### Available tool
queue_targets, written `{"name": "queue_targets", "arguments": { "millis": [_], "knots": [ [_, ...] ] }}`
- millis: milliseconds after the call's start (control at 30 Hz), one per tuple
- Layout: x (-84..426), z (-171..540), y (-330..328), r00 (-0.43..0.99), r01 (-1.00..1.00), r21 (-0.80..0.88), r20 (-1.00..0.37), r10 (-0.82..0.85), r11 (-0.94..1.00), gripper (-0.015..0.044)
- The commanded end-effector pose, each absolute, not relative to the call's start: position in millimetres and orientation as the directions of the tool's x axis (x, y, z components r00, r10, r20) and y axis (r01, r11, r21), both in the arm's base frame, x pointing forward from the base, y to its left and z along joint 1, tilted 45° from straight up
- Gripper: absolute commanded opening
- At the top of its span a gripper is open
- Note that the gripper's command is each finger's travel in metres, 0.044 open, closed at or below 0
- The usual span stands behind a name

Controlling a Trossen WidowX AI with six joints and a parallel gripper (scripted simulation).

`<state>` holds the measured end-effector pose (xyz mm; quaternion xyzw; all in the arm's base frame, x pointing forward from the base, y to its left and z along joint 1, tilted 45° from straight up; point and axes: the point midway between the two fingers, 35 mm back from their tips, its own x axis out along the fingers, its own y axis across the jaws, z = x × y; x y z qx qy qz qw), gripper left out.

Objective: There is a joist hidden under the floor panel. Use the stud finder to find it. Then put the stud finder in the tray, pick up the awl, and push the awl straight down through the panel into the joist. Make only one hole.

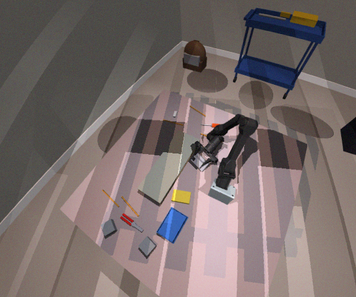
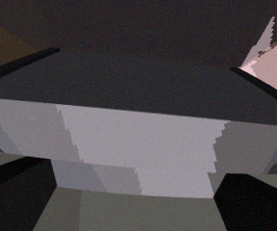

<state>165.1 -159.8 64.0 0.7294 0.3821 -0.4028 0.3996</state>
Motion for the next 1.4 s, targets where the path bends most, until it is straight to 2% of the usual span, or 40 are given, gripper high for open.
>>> {"name": "queue_targets", "arguments": {
  "millis": [0, 733, 800, 833, 1367],
  "knots": [
    [163.4, 63.3, -163.6, 0.377, 0.88, 0.275, -0.9, 0.22, -0.387, 0.038],
    [165.0, 64.1, -159.9, 0.384, 0.879, 0.275, -0.893, 0.235, -0.389, 0.038],
    [164.9, 64.1, -159.7, 0.383, 0.879, 0.274, -0.893, 0.236, -0.389, 0.0433],
    [164.9, 64.1, -159.7, 0.383, 0.879, 0.274, -0.893, 0.236, -0.389, 0.044],
    [163.5, 67.5, -160.9, 0.383, 0.879, 0.274, -0.893, 0.236, -0.389, 0.044]
  ]
}}
